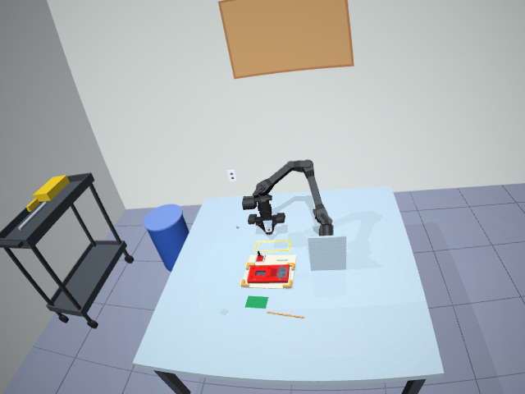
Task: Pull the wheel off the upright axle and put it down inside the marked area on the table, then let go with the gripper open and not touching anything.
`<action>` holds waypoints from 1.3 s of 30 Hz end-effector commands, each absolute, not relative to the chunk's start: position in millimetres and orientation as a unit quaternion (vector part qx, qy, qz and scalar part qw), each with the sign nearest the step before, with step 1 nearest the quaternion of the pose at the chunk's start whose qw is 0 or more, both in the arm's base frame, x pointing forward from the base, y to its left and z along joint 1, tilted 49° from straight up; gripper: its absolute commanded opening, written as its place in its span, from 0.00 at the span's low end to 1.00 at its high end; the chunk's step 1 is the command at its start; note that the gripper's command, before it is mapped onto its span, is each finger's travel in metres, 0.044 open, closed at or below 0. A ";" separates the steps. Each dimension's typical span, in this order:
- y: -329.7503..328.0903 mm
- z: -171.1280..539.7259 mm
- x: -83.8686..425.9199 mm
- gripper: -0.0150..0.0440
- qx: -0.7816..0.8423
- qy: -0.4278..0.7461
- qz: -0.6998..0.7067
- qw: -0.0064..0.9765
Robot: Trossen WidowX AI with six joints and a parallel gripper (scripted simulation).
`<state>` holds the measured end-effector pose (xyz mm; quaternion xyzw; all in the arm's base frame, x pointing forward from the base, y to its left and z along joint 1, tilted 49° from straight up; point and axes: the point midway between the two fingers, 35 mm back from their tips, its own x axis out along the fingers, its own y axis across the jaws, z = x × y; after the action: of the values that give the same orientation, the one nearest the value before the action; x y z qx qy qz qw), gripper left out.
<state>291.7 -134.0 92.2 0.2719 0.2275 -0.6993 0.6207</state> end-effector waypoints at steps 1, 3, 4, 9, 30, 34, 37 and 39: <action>-140.3 87.0 288.2 0.25 0.267 0.230 -0.700 0.621; -144.7 83.2 287.6 0.25 0.267 0.230 -0.700 0.621; -146.8 81.4 287.3 0.25 0.266 0.230 -0.700 0.621; -154.3 74.2 287.4 0.25 0.267 0.230 -0.700 0.621; -210.2 28.9 279.9 0.30 0.265 0.225 -0.704 0.619; -210.2 28.9 279.9 0.48 0.265 0.225 -0.704 0.619; -210.2 28.9 279.9 0.61 0.265 0.225 -0.704 0.619; -210.2 28.9 279.9 0.70 0.265 0.225 -0.704 0.619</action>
<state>280.0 -210.1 28.7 0.2648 0.2260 -0.7029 0.6202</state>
